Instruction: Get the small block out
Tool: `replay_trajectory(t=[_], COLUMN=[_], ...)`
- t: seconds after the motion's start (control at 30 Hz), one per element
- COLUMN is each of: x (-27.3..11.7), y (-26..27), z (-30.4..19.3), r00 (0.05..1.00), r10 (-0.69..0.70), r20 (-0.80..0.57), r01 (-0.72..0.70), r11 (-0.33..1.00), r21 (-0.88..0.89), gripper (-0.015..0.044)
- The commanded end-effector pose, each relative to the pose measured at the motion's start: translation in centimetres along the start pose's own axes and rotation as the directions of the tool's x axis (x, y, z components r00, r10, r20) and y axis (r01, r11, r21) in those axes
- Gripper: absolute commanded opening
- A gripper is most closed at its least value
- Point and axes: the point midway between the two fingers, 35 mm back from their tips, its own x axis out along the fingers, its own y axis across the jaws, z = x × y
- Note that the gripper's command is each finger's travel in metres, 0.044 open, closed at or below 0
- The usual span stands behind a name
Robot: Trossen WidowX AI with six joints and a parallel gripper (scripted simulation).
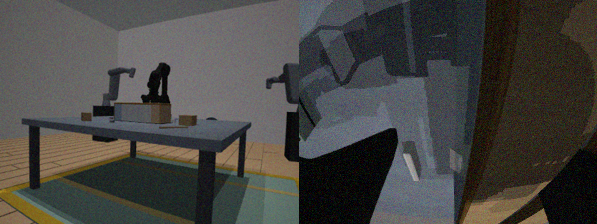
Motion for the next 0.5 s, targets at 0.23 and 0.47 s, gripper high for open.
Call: replay_trajectory(t=[0.23, 0.47], x=[-0.16, 0.07], y=[0.03, 0.02], z=[0.44, -0.23], r00=[1.000, 1.000], r10=[0.000, 0.000], r20=[-0.003, -0.003], r01=[0.000, 0.000], r11=[1.000, 1.000], r21=[-0.001, -0.001], gripper=[0.0400, 0.0400])
